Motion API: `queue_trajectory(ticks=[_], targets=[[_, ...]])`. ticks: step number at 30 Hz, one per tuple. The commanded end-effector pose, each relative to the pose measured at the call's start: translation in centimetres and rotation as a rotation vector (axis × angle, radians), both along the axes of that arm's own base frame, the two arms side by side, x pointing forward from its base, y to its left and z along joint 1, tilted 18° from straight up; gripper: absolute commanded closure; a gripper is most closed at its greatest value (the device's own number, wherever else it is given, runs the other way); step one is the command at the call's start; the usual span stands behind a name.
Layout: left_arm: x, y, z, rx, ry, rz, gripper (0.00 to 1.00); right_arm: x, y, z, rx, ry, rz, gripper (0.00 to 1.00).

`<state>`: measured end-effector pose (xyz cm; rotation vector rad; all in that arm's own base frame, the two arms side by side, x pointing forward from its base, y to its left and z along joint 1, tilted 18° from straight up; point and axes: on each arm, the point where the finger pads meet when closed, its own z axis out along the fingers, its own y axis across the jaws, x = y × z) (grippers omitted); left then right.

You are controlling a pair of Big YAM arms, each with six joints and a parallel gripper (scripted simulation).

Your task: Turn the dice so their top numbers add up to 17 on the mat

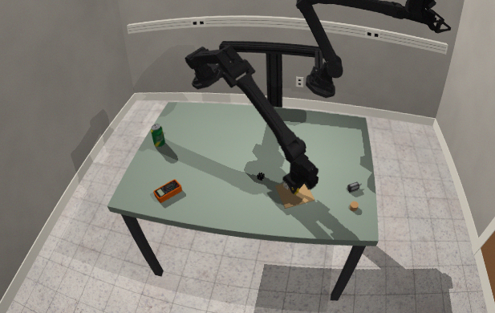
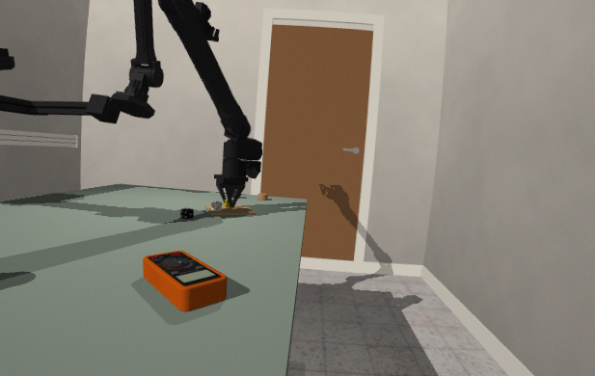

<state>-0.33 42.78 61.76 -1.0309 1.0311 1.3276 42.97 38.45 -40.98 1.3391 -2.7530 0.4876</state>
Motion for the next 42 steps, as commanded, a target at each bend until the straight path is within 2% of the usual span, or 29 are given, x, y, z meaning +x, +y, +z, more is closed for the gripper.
queue_trajectory(ticks=[1,6,20,42], targets=[[-0.4,-1.6,2.1,0.059,-0.007,0.008,0.0,0.4,0.8,0.1,0.016,-0.014,0.019,0.8],[-0.4,-1.6,2.1,0.059,-0.007,0.008,0.0,0.4,0.6,-0.7,0.013,-0.012,0.016,0.8],[-0.4,-1.6,2.1,0.059,-0.007,0.008,0.0,1.8,1.3,-0.3,0.033,-0.031,0.009,0.8],[-0.4,-1.6,2.1,0.059,-0.007,0.008,0.0,1.6,1.0,-0.5,0.026,-0.025,0.007,0.8]])
